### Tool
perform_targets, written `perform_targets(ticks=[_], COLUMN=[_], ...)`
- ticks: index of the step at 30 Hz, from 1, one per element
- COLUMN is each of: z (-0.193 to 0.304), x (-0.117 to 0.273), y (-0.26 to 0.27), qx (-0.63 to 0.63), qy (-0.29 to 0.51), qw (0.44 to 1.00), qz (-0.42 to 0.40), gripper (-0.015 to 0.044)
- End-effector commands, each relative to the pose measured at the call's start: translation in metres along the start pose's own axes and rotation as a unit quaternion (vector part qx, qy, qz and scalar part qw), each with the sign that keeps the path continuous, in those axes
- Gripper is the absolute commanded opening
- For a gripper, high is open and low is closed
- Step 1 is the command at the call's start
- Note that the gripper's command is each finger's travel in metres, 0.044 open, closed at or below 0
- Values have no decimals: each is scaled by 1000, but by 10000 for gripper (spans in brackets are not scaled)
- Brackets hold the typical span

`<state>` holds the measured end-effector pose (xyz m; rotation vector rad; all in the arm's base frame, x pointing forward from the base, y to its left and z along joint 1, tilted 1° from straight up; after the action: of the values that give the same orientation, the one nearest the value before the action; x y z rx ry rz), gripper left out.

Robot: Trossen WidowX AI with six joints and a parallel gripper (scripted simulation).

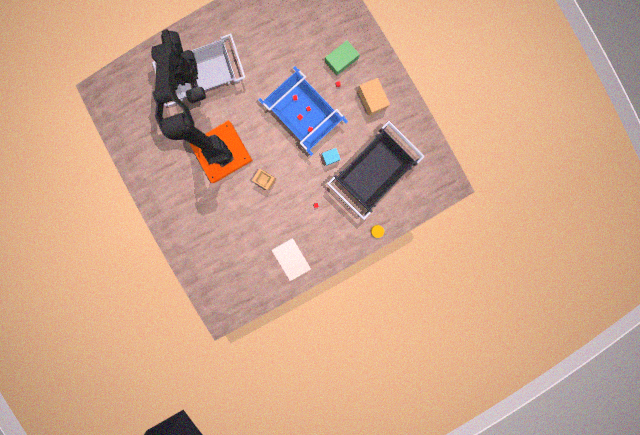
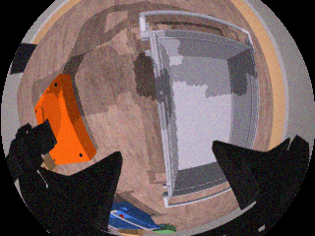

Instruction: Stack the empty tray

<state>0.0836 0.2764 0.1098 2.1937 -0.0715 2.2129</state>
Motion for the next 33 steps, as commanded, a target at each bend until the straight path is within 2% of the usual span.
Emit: perform_targets(ticks=[1, 20, 30, 33], z=[-1, 0, 0, 0], x=[-4, -84, -86, -86], y=[2, 2, 3, 3], qx=[9, 9, 9, 9], qy=[2, 2, 2, 2], qw=[1000, 1000, 1000, 1000], qz=[-2, -2, -2, -2], gripper=[440, 440, 440, 396])
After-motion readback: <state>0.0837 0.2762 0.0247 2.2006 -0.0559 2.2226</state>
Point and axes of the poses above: the point midway between the two fingers, 35 mm back from their tips, its own x axis back along the fingers, its own y axis across the jaws, z = x × y, the point moved 1 cm from there along x, back along the fingers, and after that the axes turned 13 degrees about x, right-handed, at the moved point
